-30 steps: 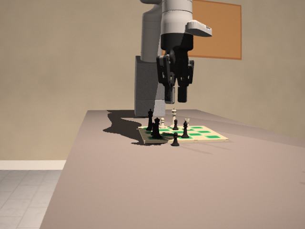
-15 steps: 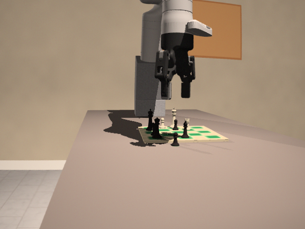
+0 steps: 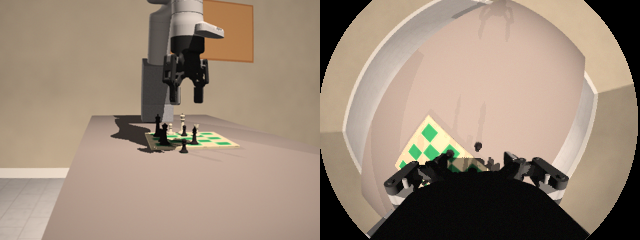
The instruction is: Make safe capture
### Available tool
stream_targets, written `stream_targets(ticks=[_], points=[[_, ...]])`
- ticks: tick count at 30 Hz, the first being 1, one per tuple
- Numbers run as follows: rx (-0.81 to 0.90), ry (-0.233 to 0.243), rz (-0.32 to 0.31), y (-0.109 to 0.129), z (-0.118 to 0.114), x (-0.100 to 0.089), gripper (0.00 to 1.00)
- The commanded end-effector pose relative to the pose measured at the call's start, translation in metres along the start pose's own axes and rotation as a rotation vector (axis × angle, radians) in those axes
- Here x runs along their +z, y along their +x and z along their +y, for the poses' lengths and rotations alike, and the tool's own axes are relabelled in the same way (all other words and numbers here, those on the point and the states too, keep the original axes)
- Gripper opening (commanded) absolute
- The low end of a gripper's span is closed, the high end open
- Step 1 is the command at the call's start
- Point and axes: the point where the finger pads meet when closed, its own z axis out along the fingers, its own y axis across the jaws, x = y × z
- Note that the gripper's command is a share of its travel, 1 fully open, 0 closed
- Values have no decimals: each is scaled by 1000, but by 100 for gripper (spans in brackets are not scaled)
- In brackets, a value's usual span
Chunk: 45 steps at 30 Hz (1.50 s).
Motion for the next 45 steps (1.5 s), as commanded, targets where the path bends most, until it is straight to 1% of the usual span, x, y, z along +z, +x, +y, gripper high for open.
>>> stream_targets(ticks=[1,3,6,12,18,20,28,35,37,45], points=[[40,5,4,1,-6,0,100],[40,5,4,1,-6,0,100],[123,12,11,1,-15,1,100],[350,31,26,1,-36,4,100],[650,51,35,-1,-63,6,100],[650,51,35,-1,-63,6,100],[1117,69,31,-12,-98,7,100],[1528,65,18,-29,-125,6,100],[1528,65,18,-29,-125,6,100],[1927,37,5,-52,-147,2,100]])
